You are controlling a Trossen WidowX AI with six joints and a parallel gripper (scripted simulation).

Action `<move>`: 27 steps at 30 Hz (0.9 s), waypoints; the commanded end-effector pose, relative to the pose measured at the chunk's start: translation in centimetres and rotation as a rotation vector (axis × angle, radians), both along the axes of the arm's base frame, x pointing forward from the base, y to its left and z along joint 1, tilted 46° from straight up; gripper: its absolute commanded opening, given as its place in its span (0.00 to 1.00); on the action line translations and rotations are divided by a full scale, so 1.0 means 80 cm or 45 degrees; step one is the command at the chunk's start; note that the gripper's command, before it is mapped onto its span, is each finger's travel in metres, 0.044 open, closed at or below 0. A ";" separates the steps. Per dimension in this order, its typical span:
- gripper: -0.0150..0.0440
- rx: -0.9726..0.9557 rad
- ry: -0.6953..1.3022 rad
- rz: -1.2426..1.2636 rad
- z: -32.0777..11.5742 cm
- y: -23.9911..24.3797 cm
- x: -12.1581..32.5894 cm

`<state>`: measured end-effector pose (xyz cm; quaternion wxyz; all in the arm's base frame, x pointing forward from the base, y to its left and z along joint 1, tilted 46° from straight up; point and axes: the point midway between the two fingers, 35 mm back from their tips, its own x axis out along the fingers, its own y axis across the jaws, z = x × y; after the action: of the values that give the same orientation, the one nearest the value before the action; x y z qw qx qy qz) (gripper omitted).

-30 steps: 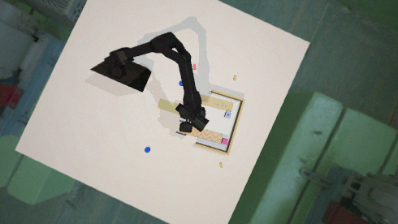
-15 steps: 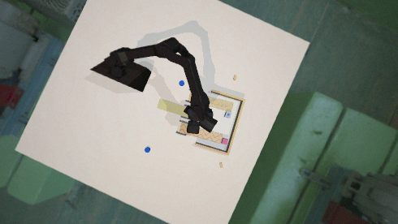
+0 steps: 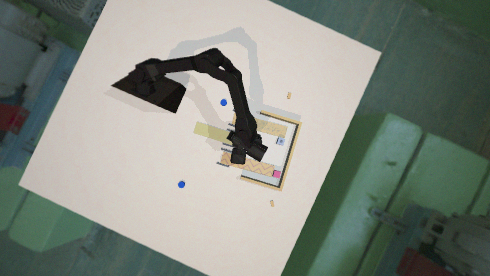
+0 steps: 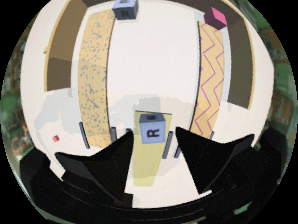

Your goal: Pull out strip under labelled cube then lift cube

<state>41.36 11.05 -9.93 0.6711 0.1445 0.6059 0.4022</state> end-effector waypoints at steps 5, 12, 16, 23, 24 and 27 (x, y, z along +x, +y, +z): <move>0.68 0.009 0.005 -0.001 -0.010 0.013 -0.002; 0.68 0.010 0.005 -0.001 -0.019 0.022 -0.004; 0.59 0.002 0.003 0.002 -0.018 0.020 -0.004; 0.48 0.002 0.003 0.002 -0.018 0.020 -0.004; 0.47 0.002 0.003 0.002 -0.018 0.020 -0.004; 0.40 0.002 0.003 0.002 -0.018 0.020 -0.004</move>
<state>41.06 12.67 -11.42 0.6696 0.1453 0.6066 0.4031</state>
